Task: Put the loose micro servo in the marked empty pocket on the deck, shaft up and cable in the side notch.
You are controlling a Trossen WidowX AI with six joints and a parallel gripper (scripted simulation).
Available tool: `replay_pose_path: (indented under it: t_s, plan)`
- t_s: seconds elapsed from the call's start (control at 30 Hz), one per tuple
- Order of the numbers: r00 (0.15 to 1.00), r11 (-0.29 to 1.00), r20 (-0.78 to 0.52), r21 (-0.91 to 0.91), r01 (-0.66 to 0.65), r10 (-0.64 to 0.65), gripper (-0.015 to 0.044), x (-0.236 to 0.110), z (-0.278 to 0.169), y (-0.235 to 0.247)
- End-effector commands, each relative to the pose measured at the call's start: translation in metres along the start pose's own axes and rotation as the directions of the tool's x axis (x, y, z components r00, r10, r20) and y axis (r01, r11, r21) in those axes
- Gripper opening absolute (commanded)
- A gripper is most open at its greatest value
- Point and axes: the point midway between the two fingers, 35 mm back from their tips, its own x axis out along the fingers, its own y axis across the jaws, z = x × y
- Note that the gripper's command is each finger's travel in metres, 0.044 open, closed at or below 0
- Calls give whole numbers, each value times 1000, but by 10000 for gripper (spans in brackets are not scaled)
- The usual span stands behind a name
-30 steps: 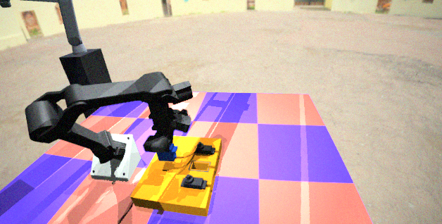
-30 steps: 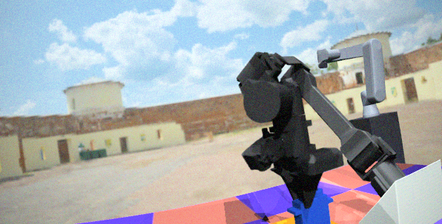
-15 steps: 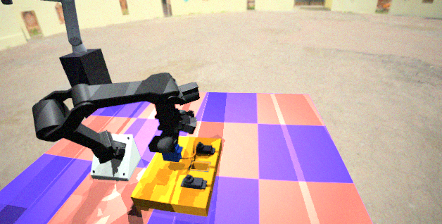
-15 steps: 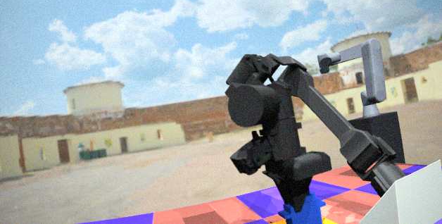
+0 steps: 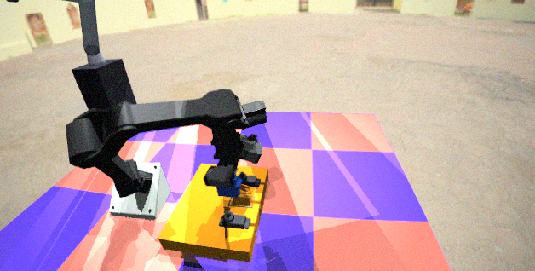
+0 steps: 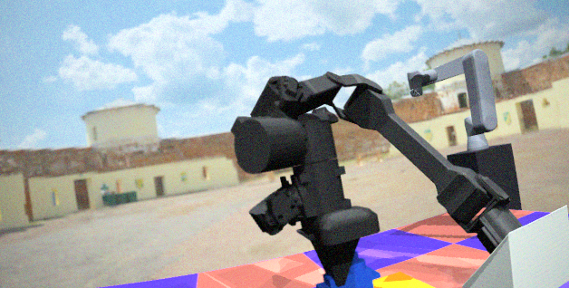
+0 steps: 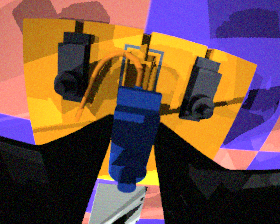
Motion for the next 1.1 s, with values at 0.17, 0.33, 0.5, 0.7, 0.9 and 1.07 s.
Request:
replay_pose_path:
  t_s: [0.17,0.33,0.5,0.7,0.9,1.07]
  plan:
    - [1000,1000,10,1,0,0,0,-3,32,-1]
    - [1000,1000,10,1,0,0,0,0,32,-1]
    - [1000,1000,10,1,1,-1,0,7,33,-1]
    - [1000,1000,10,1,1,-1,0,16,33,-1]
    - [1000,1000,10,1,1,-1,0,17,33,-1]
    - [1000,1000,10,1,1,-1,0,17,33,-1]
